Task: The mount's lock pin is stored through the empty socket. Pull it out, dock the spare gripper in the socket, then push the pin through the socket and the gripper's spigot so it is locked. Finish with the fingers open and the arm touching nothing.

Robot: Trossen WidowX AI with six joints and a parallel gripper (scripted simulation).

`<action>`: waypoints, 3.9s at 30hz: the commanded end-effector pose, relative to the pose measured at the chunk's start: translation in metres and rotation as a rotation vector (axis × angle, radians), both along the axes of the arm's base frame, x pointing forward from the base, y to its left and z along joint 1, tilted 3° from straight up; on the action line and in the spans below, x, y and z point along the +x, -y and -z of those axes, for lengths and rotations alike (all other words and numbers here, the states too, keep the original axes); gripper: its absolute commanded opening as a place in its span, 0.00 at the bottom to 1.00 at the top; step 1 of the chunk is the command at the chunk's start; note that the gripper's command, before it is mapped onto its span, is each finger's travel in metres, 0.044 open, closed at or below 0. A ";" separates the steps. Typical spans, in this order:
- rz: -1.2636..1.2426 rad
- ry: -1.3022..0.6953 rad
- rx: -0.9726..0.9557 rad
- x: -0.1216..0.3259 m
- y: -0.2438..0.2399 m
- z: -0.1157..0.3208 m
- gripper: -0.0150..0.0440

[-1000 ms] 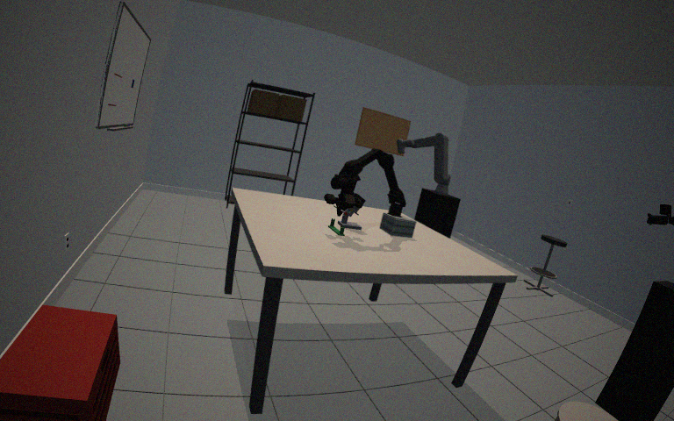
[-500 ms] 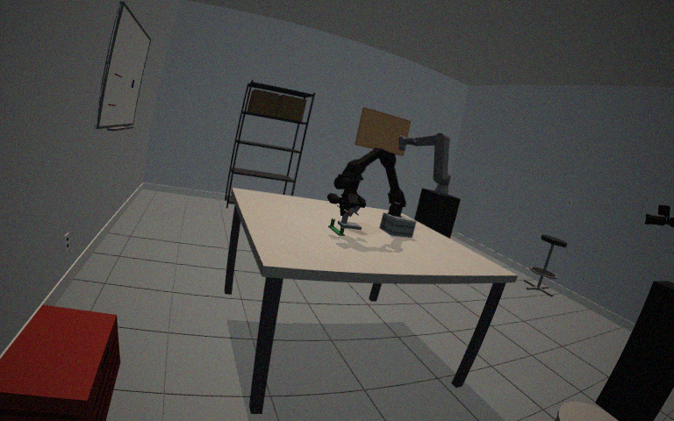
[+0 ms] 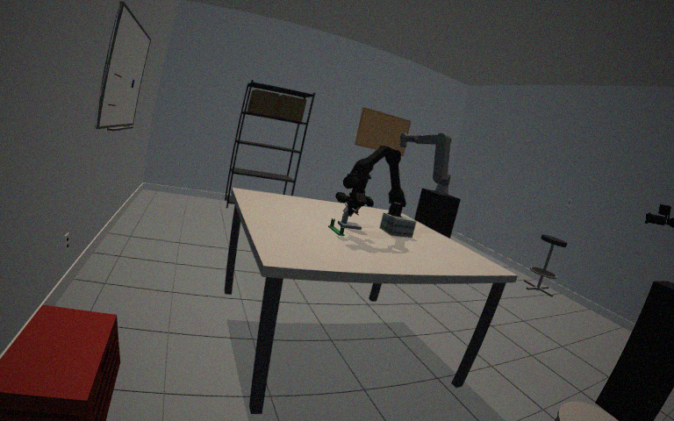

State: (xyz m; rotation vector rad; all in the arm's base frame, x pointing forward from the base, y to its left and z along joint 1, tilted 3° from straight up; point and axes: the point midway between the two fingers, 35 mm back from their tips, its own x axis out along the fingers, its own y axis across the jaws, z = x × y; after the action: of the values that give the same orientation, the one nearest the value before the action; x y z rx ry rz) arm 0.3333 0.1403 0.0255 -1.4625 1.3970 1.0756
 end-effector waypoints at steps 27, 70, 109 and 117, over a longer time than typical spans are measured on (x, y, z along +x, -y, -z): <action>0.023 -0.005 0.007 -0.044 0.006 0.044 0.25; 0.025 -0.007 0.009 -0.043 0.032 0.043 0.25; 0.024 -0.018 0.010 -0.043 0.053 0.042 0.25; 0.024 -0.020 0.010 -0.043 0.057 0.042 0.25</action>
State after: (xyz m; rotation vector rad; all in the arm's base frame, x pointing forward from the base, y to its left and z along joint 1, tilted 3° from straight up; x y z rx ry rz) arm 0.2902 0.0859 -0.0170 -1.4219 1.4186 1.0835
